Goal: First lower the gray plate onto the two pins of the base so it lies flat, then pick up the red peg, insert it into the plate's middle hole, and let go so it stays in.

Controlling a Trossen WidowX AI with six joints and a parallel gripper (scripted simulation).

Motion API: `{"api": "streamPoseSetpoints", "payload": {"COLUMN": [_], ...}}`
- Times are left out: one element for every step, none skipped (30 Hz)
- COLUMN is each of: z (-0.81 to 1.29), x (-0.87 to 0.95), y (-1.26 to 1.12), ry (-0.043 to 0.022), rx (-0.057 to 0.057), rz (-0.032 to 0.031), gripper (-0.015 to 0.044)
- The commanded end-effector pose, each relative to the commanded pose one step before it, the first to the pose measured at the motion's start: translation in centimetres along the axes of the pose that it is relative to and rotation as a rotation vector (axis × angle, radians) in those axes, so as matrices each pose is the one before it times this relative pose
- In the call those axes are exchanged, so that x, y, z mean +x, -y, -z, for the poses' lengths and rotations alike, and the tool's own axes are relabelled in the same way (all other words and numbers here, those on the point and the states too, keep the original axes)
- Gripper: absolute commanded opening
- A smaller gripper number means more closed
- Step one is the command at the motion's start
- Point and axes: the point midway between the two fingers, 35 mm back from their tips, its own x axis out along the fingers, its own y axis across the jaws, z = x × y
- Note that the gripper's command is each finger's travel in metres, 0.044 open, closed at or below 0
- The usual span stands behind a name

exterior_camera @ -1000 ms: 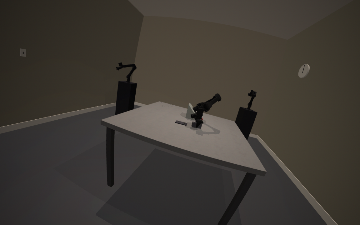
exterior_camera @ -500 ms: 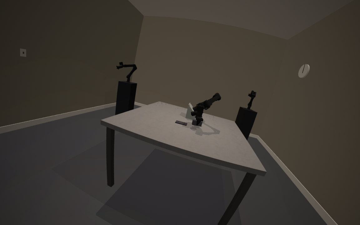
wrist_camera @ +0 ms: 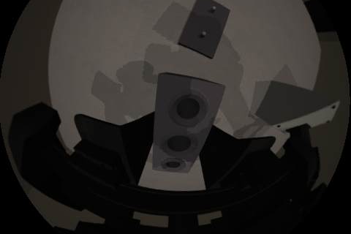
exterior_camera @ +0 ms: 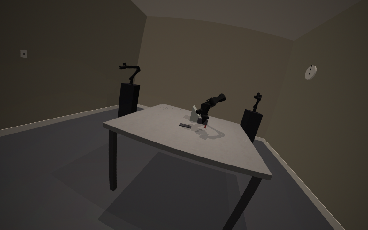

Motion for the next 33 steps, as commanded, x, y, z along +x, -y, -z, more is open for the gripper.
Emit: {"api": "streamPoseSetpoints", "payload": {"z": [0.066,0.016,0.019,0.021,0.024,0.026,0.028,0.031,0.034,0.036,0.039,0.041,0.044,0.047,0.049,0.043,0.027,0.009,-0.020,-0.060,-0.100,-0.140,-0.179,-0.218,-0.237,-0.239,-0.239,-0.238,-0.257,-0.296,-0.301,-0.301,-0.300], "x": [-1.469,-0.319,-0.319,-0.319,-0.319,-0.320,-0.320,-0.319,-0.319,-0.319,-0.319,-0.319,-0.319,-0.319,-0.318,-0.264,-0.158,-0.053,0.009,0.027,0.045,0.063,0.081,0.098,0.108,0.110,0.110,0.111,0.108,0.126,0.129,0.130,0.130], "y": [-0.159,0.035,0.037,0.040,0.043,0.045,0.048,0.051,0.053,0.056,0.059,0.061,0.064,0.066,0.069,0.059,0.036,0.012,0.000,0.000,0.001,0.001,0.002,0.004,0.005,0.006,0.007,0.007,0.005,0.007,0.009,0.012,0.014], "ry": [0.00751,-0.00014,-0.00018,-0.00022,-0.00026,-0.00030,-0.00034,-0.00038,-0.00042,-0.00046,-0.00050,-0.00054,-0.00058,-0.00062,-0.00066,-0.00058,-0.00036,-0.00012,0.00006,0.00017,0.00029,0.00040,0.00051,0.00062,0.00067,0.00068,0.00068,0.00067,-0.00009,-0.00011,-0.00013,-0.00014,-0.00015], "rx": [-0.0126,0.0000,0.0000,0.0000,0.0000,0.0000,0.0000,0.0000,0.0000,0.0000,0.0000,0.0000,0.0000,0.0000,0.0000,0.0000,0.0000,0.0000,0.0003,0.0009,0.0015,0.0021,0.0026,0.0032,0.0035,0.0035,0.0035,0.0035,0.0021,0.0024,0.0025,0.0025,0.0025], "rz": [-0.00930,0.00007,0.00007,0.00006,0.00005,0.00005,0.00004,0.00003,0.00002,0.00001,0.00000,-0.00001,-0.00002,-0.00004,-0.00005,-0.00005,-0.00003,-0.00001,0.00002,0.00005,0.00008,0.00011,0.00014,0.00017,0.00019,0.00019,0.00019,0.00019,0.00027,0.00031,0.00032,0.00032,0.00032], "gripper": [0.0000,0.0000,0.0000,0.0000,0.0000,0.0000,0.0000,0.0000,0.0000,0.0000,0.0000,0.0000,0.0000,0.0000,0.0000,0.0000,0.0000,0.0000,0.0000,0.0000,0.0000,0.0000,0.0000,0.0000,0.0000,0.0000,0.0000,0.0000,0.0000,0.0000,0.0000,0.0000,0.0000]}}
